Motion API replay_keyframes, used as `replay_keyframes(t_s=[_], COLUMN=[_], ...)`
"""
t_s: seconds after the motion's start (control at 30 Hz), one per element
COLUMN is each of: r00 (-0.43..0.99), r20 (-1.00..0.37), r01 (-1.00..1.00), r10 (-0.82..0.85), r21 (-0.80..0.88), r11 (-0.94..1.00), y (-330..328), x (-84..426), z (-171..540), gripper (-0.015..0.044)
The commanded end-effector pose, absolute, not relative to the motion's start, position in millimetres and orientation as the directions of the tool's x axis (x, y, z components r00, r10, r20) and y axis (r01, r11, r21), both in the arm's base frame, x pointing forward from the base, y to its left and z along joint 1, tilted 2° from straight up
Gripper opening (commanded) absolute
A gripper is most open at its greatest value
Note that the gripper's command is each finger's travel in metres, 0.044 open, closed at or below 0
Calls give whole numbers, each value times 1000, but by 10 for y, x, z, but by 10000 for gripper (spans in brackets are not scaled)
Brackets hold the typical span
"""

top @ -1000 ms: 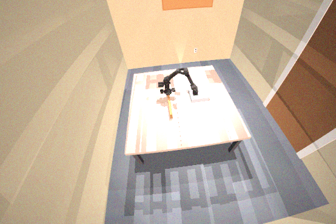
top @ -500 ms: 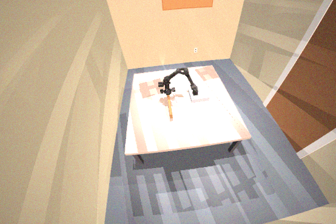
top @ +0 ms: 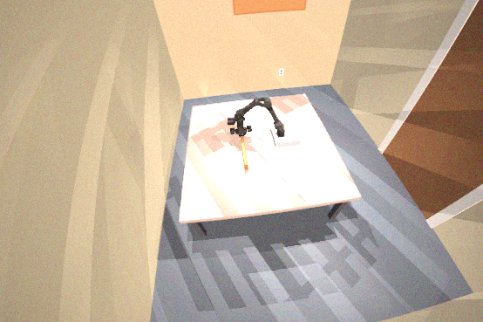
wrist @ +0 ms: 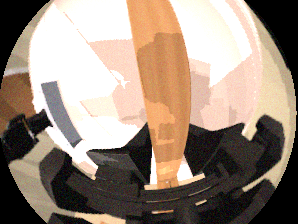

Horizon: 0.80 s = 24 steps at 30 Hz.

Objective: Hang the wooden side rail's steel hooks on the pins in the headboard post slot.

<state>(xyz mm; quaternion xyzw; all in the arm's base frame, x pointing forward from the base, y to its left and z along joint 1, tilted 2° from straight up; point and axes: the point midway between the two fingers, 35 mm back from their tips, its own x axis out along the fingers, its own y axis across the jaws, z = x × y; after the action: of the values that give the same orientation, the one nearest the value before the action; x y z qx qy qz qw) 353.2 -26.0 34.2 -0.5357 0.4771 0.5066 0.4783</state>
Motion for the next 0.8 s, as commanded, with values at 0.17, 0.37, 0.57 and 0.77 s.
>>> replay_keyframes(t_s=[0.17,0.37,0.57,0.77], r00=[52,52,52,52], r20=[-998,-998,-998,-998], r01=[-994,-994,-994,-994], r10=[-25,-25,-25,-25], r21=[-50,-50,-50,-50], r11=[-93,-93,-93,-93], y=[-256,-256,-256,-255], x=[3561,3561,3560,3560], z=[428,438,448,458], gripper=[0,0,0,0])
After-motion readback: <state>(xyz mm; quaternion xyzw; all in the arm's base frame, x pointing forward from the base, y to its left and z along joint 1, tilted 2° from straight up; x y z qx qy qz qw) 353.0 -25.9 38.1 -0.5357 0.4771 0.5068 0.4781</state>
